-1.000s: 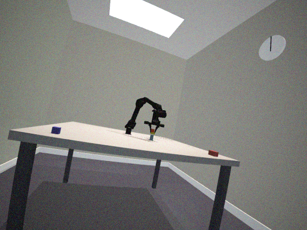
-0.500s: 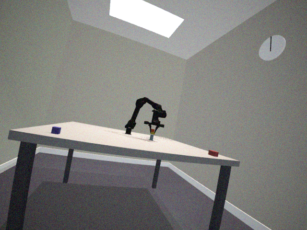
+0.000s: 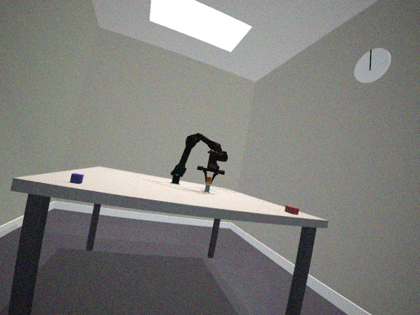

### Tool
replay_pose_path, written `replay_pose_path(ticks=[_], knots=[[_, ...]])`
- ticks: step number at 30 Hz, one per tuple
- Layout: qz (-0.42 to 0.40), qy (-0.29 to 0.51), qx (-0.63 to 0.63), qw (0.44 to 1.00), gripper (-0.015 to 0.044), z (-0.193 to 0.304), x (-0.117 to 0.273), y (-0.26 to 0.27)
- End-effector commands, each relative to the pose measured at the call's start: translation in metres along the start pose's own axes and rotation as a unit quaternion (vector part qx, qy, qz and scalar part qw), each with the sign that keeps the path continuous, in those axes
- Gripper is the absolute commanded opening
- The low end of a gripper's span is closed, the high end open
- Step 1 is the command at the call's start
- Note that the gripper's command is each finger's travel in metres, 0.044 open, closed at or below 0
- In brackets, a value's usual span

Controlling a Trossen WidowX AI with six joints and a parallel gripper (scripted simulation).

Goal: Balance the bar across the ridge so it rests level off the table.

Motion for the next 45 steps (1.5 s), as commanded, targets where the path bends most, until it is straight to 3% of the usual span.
replay_pose_path(ticks=[1,45], knots=[[-0.002,0.0,0.0,1.0,0.0,0.0,-0.0004,0.0004],[-0.002,0.0,0.0,1.0,0.0,0.0002,-0.004,0.0004]])
Point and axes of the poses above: the point midway between the two fingers, 35 mm back from their tips, its own x axis back along the fingers, its own y axis across the jaws, z = x × y, the point moved 3 cm from there along x, back along the fingers, and after that the axes turned 11 degrees about x, right-handed, at the moved point
